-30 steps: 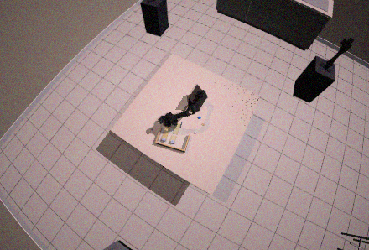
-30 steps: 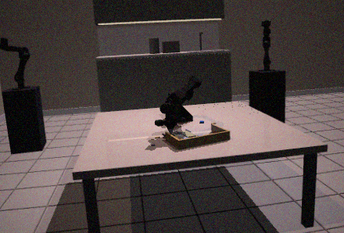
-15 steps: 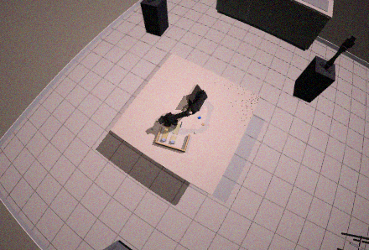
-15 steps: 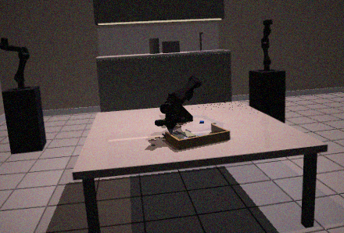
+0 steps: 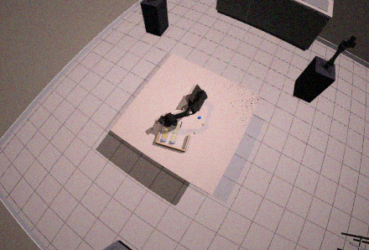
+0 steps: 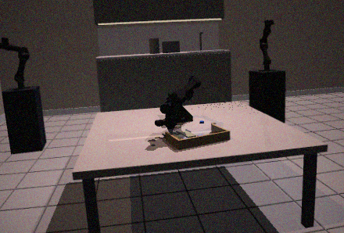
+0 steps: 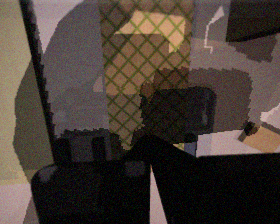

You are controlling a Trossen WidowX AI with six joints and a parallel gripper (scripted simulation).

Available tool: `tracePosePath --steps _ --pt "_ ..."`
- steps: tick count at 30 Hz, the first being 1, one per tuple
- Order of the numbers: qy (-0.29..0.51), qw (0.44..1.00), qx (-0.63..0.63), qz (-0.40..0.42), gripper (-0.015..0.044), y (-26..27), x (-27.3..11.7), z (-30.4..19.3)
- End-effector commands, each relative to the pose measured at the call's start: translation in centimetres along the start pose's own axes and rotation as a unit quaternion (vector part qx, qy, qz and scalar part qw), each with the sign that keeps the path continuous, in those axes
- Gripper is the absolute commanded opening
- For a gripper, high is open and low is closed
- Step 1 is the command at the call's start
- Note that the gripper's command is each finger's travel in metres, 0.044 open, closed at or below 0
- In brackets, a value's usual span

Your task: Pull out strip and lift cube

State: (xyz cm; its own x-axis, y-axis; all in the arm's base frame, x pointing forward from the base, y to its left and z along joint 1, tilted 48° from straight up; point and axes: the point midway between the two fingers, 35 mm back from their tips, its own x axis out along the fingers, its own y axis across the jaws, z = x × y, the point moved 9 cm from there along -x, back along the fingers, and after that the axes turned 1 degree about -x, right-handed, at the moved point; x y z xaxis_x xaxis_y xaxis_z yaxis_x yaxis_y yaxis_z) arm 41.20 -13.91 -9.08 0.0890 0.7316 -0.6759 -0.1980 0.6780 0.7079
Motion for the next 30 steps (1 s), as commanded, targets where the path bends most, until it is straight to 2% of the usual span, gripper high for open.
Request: tracePosePath --steps 1,15,30 --pt "0.001 1.000 0.001 0.003 0.0000 0.0 0.4 0.1" --pt "0.001 1.000 0.001 0.003 0.0000 0.0 0.5 0.4" --pt "0.002 1.000 0.001 0.003 0.0000 -0.1 0.5 -1.7"
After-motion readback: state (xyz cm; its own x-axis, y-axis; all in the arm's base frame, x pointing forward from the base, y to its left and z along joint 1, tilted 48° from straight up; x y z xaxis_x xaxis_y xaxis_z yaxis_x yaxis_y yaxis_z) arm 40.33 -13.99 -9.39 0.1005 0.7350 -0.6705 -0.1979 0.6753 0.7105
